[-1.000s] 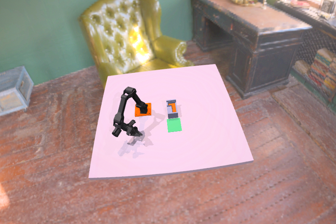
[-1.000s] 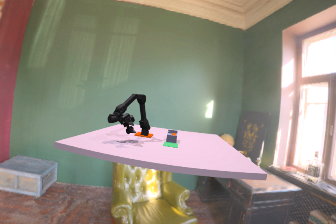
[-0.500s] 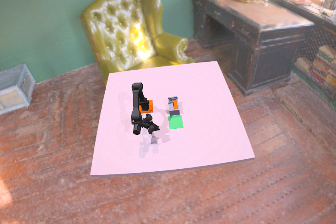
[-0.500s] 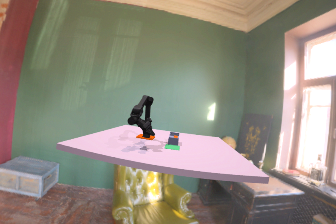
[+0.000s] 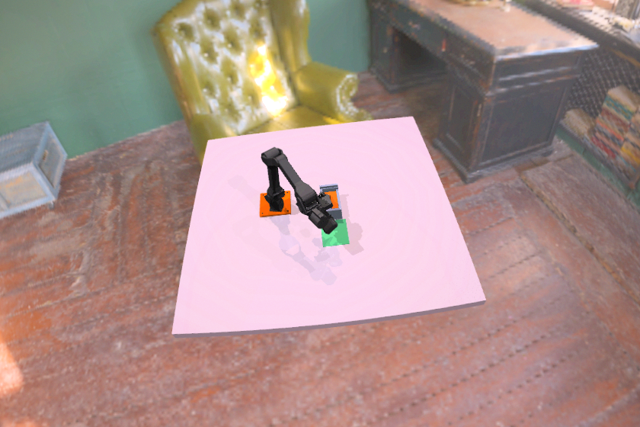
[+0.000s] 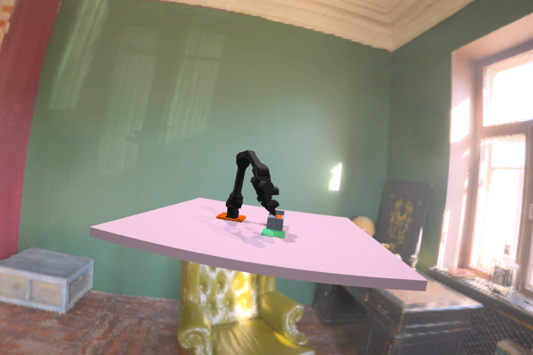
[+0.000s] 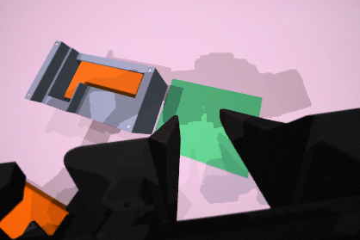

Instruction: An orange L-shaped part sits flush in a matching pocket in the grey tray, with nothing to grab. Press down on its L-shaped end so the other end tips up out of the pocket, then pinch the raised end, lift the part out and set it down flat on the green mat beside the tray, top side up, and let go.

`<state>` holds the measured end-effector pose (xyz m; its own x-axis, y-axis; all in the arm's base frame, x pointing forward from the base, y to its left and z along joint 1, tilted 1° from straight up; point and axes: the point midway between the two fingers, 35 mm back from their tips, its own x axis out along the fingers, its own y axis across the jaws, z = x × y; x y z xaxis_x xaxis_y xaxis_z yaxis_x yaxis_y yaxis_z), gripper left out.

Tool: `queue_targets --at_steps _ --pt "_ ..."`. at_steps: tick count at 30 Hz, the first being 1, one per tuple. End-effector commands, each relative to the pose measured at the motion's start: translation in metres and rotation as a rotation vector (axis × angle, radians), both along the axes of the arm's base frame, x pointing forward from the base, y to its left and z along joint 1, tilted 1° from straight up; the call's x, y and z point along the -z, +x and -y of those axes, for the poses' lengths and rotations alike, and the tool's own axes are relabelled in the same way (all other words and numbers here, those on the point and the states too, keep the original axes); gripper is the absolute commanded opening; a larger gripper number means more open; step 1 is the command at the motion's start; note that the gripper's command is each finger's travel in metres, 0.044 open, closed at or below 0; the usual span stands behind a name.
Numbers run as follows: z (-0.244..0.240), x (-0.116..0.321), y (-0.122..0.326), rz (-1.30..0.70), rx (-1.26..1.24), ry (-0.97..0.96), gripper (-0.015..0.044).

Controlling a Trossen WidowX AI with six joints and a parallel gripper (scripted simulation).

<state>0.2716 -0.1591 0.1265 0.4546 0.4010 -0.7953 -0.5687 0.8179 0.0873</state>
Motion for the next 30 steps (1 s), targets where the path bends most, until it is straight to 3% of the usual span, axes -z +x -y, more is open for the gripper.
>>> queue_targets --at_steps 1,11,19,30 --pt "-0.038 -0.01 0.014 -0.106 -0.015 -0.023 0.018" --pt "-0.143 -0.026 0.018 -0.449 0.142 -0.114 0.018" --pt "-0.213 -0.046 -0.002 -0.536 0.327 -0.268 0.018" --pt "-0.231 -0.053 -0.011 -0.528 0.391 -0.313 0.018"
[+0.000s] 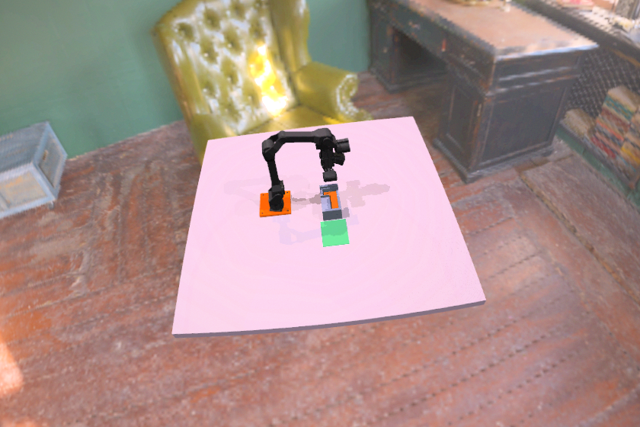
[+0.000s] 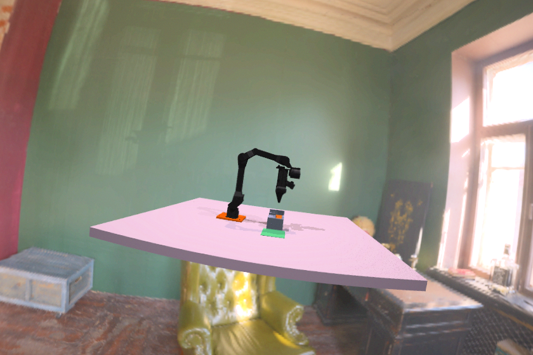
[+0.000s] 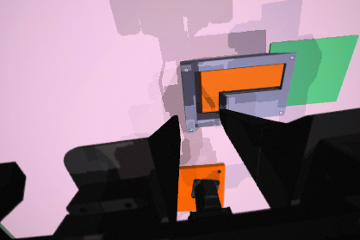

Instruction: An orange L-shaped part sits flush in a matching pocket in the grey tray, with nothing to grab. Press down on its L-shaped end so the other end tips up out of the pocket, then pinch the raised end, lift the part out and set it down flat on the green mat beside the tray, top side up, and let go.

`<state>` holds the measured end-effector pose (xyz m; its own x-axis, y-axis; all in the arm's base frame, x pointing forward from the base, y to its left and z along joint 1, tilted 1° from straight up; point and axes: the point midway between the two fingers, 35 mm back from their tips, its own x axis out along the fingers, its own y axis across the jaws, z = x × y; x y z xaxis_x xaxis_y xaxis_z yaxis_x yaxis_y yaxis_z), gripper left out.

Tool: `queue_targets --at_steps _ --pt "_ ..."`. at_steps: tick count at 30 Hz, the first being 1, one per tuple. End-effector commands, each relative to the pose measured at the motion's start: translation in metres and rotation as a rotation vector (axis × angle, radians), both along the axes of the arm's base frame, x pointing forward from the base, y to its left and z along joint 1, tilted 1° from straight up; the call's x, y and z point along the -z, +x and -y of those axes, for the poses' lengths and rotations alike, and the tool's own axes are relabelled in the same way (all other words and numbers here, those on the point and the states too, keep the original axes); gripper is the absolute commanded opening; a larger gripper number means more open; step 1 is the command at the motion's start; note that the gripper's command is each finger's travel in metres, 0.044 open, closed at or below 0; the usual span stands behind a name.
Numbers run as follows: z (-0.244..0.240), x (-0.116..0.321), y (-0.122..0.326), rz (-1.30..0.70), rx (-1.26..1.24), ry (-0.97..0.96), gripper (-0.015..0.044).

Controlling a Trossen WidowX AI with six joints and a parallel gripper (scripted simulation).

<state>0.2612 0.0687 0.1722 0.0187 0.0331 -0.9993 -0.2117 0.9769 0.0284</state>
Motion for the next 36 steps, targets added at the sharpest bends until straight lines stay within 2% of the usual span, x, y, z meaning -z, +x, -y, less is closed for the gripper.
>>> queue_targets --at_steps 1,6,14,36 --pt "-0.003 -0.007 -0.001 0.022 0.037 -0.026 0.018" --pt "-0.003 -0.001 0.0 0.022 0.037 -0.026 0.018" --pt "-0.003 0.065 0.002 0.022 0.037 -0.026 0.018" --pt "-0.003 0.087 0.003 0.022 0.037 -0.026 0.018"
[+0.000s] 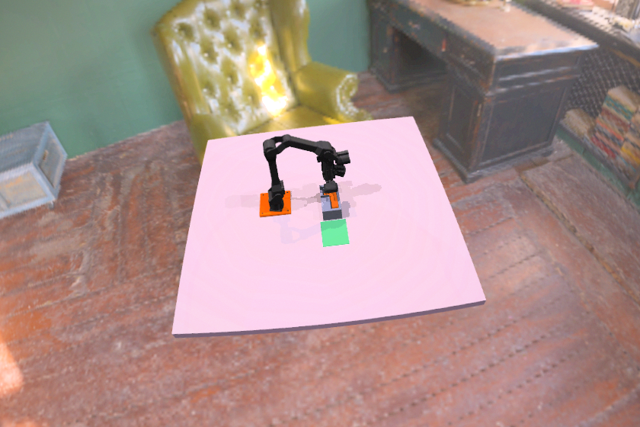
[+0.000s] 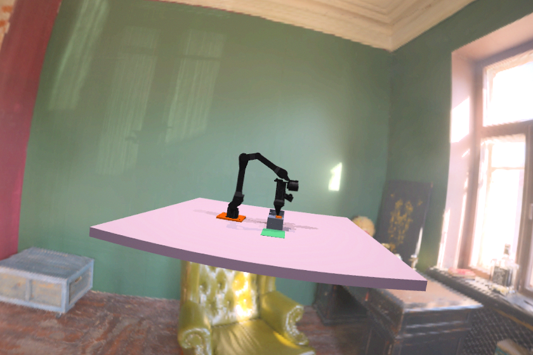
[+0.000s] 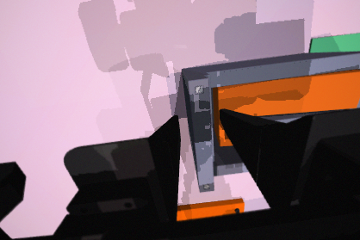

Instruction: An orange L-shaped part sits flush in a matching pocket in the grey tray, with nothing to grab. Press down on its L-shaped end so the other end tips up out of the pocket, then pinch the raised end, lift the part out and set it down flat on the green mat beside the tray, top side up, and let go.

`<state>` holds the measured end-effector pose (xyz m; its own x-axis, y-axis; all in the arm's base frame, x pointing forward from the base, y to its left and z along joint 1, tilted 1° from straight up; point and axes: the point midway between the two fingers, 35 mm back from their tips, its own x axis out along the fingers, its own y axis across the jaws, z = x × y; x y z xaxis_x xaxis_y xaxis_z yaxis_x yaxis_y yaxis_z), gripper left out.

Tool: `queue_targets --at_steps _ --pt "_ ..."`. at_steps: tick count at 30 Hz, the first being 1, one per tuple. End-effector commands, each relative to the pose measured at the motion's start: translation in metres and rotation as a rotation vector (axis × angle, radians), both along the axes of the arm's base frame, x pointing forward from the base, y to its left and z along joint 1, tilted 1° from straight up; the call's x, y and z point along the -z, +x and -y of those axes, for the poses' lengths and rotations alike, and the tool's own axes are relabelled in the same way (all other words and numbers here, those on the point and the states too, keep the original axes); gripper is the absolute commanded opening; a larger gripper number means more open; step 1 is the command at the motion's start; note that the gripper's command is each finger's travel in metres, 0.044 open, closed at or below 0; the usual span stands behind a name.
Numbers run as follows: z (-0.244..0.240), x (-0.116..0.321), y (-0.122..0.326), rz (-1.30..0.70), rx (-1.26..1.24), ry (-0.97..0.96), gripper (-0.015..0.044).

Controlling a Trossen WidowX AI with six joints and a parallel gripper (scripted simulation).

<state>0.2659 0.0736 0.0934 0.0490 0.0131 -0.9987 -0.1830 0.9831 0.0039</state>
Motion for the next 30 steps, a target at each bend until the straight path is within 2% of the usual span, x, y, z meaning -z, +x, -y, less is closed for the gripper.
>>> queue_targets --at_steps 1,10,30 --pt "0.001 0.01 -0.001 -0.007 0.007 -0.007 0.018" --pt "0.001 0.024 -0.001 -0.007 0.007 -0.007 0.018" --pt "0.001 0.024 -0.001 -0.007 0.007 -0.007 0.018"
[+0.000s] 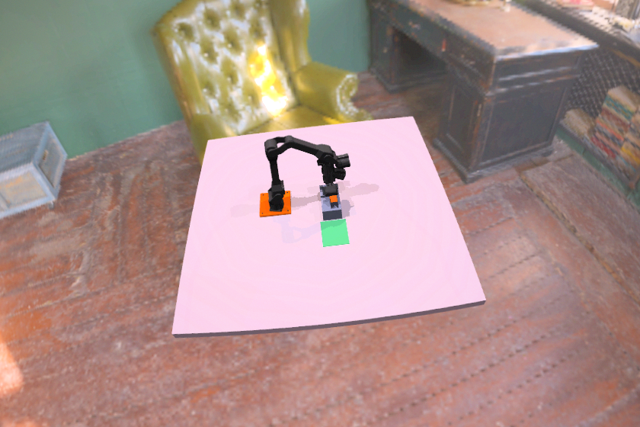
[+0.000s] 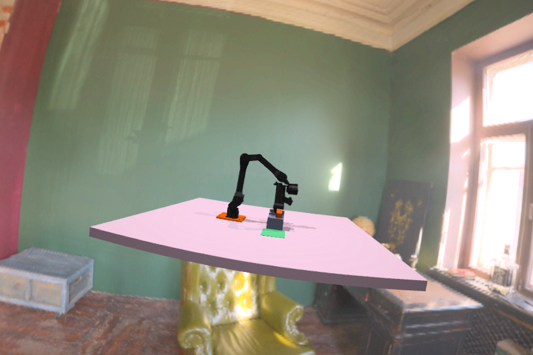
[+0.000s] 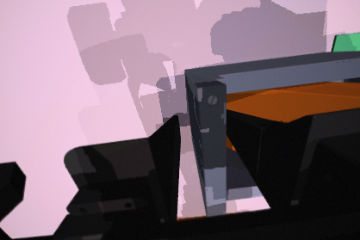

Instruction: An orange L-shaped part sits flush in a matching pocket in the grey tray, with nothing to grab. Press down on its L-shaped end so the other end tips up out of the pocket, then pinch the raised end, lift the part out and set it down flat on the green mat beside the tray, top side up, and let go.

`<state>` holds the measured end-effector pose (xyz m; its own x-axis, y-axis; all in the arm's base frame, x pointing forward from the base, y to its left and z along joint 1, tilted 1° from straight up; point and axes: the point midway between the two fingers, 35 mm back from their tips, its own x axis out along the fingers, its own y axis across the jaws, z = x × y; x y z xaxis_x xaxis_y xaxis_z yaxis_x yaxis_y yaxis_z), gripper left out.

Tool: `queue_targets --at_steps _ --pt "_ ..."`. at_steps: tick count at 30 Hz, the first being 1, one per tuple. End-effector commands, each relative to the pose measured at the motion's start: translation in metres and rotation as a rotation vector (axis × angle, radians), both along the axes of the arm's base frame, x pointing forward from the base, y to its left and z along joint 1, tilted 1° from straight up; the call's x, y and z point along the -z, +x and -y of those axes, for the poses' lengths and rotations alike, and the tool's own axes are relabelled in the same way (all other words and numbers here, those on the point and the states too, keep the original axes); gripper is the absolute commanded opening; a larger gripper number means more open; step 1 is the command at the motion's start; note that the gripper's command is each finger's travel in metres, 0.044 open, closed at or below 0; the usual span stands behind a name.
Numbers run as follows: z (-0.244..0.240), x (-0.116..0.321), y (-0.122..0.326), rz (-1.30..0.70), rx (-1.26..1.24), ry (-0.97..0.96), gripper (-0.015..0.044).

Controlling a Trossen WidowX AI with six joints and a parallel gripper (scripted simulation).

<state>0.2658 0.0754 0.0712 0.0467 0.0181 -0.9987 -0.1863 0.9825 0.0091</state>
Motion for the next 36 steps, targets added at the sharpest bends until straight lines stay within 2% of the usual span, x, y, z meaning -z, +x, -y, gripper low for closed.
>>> queue_targets --at_steps 1,22,26,31,36 --pt "0.003 0.002 -0.001 -0.005 0.011 -0.012 0.018" --pt "-0.008 -0.014 -0.004 -0.005 0.011 -0.011 0.018" --pt "-0.006 -0.042 -0.001 -0.005 0.011 -0.011 0.018" --pt "0.002 -0.1 -0.004 -0.005 0.011 -0.012 0.018" --pt "0.004 -0.108 -0.006 -0.005 0.011 -0.012 0.018"
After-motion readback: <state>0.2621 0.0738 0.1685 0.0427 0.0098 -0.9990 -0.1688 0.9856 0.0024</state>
